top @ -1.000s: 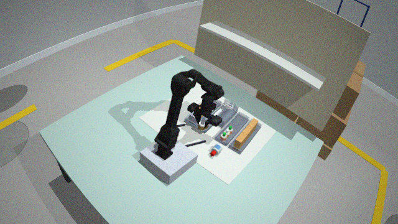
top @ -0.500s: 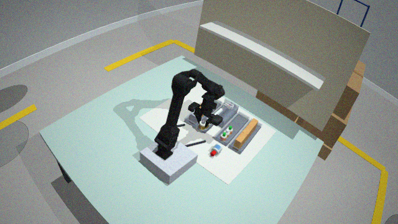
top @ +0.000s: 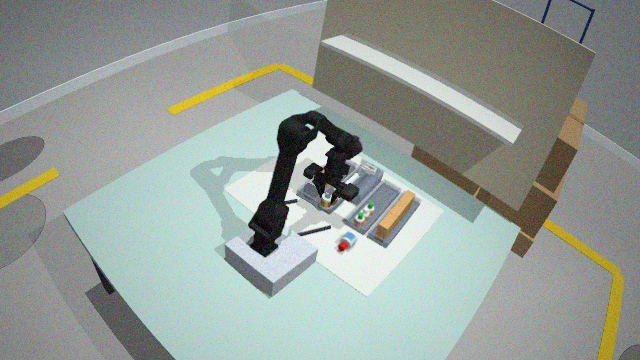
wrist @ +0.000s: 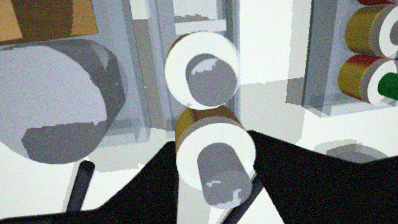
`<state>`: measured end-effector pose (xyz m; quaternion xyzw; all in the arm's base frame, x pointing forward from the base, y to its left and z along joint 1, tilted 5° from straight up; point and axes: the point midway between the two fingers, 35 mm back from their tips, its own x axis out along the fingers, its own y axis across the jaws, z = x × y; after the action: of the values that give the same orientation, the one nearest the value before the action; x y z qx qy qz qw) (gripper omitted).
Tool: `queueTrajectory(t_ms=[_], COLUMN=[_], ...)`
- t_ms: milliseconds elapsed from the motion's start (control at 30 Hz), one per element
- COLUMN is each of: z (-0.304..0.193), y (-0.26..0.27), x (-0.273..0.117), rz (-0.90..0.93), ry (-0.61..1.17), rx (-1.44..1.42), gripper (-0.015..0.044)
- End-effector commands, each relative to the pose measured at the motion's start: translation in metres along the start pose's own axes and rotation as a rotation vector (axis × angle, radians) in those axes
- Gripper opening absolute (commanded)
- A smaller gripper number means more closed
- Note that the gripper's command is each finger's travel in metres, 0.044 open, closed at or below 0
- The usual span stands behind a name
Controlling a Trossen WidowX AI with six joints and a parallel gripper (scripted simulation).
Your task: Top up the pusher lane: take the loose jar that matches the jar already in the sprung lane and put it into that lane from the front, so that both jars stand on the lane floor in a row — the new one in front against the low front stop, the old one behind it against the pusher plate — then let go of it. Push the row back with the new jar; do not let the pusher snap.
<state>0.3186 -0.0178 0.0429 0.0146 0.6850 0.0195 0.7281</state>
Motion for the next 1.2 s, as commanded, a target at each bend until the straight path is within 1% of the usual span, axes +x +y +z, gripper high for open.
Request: queueTrajectory(t_ms=[0, 1167], z=[0.01, 0.025], y=[0.0, 0.0], x=[-0.004, -0.009], rz=[0.0, 0.0], ry=[-0.031, -0.032], rx=[0.003, 0.003], gripper=[0.0, 0.0])
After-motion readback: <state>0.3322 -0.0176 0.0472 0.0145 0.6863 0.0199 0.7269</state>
